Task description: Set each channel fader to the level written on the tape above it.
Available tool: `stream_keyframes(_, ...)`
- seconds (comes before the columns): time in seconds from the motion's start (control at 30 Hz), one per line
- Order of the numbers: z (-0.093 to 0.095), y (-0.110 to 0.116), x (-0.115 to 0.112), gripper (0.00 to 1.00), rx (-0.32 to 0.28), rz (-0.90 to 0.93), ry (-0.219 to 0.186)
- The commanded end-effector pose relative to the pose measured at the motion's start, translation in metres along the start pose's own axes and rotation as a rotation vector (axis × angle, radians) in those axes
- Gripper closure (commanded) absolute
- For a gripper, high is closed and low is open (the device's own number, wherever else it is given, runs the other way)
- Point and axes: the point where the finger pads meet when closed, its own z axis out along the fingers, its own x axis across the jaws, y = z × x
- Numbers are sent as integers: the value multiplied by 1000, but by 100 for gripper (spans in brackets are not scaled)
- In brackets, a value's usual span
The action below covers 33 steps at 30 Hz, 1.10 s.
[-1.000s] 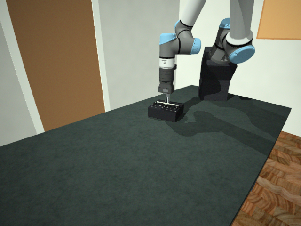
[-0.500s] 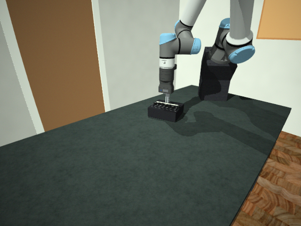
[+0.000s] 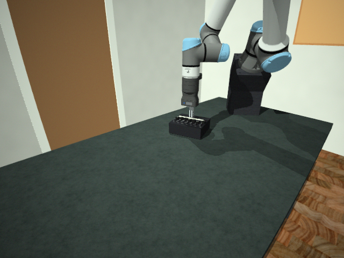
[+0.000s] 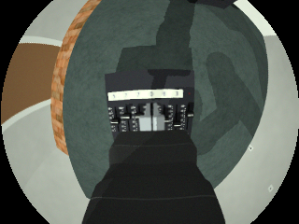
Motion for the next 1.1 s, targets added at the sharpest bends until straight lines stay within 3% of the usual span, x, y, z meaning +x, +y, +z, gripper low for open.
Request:
stream_keyframes(0.0,0,0,0,100,-1,0,-1)
stream_keyframes(1.07,12,0,0,100,-1,0,-1)
